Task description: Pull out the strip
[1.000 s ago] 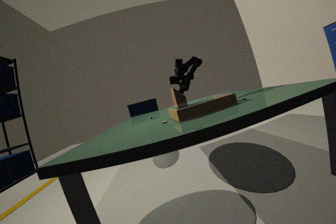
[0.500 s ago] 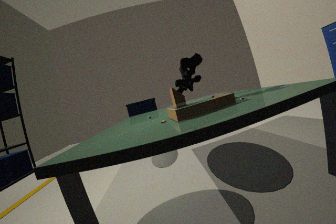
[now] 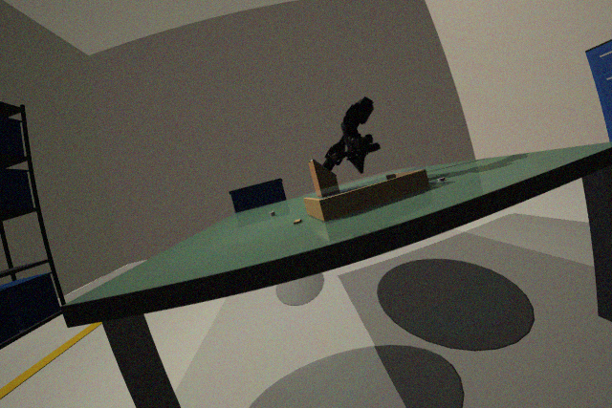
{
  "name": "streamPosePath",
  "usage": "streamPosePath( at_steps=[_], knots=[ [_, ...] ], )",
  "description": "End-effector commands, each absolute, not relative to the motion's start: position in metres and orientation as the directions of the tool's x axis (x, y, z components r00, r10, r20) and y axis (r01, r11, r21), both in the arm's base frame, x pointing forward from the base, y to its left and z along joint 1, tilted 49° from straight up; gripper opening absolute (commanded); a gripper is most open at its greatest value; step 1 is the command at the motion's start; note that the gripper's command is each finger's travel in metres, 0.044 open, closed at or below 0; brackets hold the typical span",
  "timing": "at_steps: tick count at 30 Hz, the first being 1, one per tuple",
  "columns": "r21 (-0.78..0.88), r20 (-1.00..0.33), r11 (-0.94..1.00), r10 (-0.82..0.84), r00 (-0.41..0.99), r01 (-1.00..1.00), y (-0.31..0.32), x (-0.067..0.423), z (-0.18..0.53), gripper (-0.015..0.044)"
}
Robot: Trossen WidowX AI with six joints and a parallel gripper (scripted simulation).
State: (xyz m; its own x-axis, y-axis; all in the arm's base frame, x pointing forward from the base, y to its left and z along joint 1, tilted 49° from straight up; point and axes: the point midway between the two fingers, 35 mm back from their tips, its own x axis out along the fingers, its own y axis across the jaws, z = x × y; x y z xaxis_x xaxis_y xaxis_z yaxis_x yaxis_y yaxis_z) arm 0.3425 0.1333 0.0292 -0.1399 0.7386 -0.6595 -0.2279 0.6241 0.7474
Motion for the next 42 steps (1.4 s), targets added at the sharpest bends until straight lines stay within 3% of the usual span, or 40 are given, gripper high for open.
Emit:
streamPosePath(
  at_steps=[1, 42],
  knots=[
    [0.745, -0.663, 0.625, 0.730, -0.162, -0.234, 0.136, 0.342, 0.029, 0.0000],
    [0.746, -0.662, 0.623, 0.732, -0.163, -0.233, 0.182, 0.333, -0.017, 0.0000]
  ],
)
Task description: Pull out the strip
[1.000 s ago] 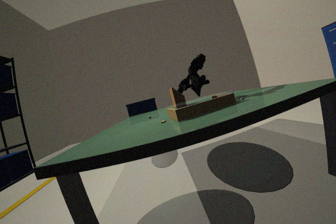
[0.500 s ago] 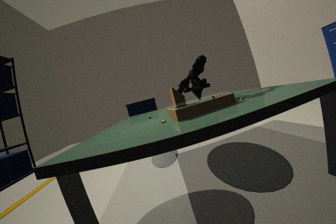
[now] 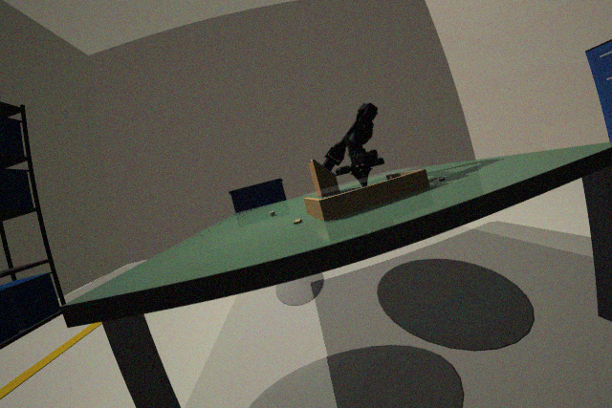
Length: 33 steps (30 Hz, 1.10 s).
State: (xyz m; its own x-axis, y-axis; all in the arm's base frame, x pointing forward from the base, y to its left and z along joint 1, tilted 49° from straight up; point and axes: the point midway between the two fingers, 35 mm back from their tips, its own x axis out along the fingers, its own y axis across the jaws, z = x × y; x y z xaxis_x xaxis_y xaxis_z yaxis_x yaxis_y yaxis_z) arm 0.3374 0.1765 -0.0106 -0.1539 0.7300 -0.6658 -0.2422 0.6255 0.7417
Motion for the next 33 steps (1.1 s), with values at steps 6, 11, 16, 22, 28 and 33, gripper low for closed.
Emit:
streamPosePath(
  at_steps=[6, 11, 16, 22, 28, 33],
  knots=[
    [0.747, -0.661, 0.623, 0.732, -0.163, -0.233, 0.1845, 0.3319, -0.0197, 0.0000],
    [0.747, -0.661, 0.623, 0.732, -0.163, -0.233, 0.1845, 0.3319, -0.0197, 0.0000],
    [0.747, -0.661, 0.623, 0.732, -0.163, -0.233, 0.1845, 0.3319, -0.0197, 0.0000],
    [0.747, -0.661, 0.623, 0.732, -0.163, -0.233, 0.1848, 0.3318, -0.0199, 0.0000],
    [0.747, -0.661, 0.623, 0.732, -0.163, -0.233, 0.1851, 0.3317, -0.0203, 0.0000],
    [0.747, -0.661, 0.623, 0.732, -0.163, -0.233, 0.1851, 0.3317, -0.0203, 0.0000]
  ],
)
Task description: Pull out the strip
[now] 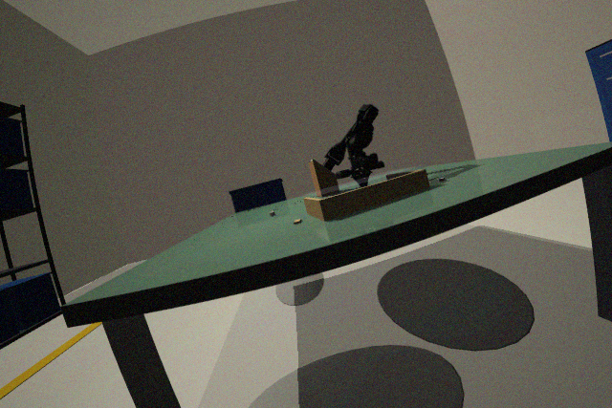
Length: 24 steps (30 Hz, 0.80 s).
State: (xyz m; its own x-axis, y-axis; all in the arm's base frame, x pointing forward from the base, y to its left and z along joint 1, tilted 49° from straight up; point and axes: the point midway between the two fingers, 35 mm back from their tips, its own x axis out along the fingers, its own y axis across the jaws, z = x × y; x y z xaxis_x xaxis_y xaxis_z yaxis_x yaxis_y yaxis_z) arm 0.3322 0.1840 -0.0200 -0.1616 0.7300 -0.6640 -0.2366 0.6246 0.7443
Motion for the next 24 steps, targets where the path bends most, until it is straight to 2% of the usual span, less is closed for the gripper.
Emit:
streamPosePath(
  at_steps=[1, 24],
  knots=[
    [0.747, -0.661, 0.623, 0.732, -0.163, -0.233, 0.1851, 0.3317, -0.0203, 0.0000],
    [0.747, -0.661, 0.622, 0.732, -0.163, -0.233, 0.1869, 0.3319, -0.0219, 0.0000]
  ],
)
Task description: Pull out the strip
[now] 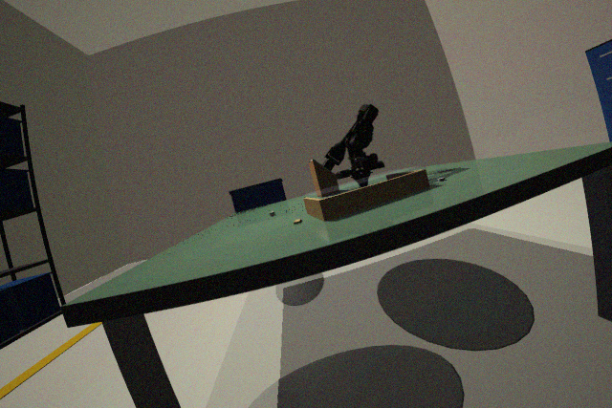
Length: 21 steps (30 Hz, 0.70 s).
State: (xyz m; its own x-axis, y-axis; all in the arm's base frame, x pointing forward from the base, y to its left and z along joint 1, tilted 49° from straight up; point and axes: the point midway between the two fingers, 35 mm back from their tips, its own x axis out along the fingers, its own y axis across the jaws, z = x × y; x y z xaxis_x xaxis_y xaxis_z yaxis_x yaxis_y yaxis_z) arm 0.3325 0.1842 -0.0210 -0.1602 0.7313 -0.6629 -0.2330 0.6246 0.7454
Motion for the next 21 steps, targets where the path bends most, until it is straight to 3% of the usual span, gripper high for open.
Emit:
streamPosePath(
  at_steps=[1, 21],
  knots=[
    [0.747, -0.661, 0.622, 0.732, -0.163, -0.233, 0.187, 0.332, -0.022, 0.0000],
    [0.747, -0.661, 0.623, 0.732, -0.164, -0.233, 0.182, 0.316, -0.025, 0.0000]
  ],
)
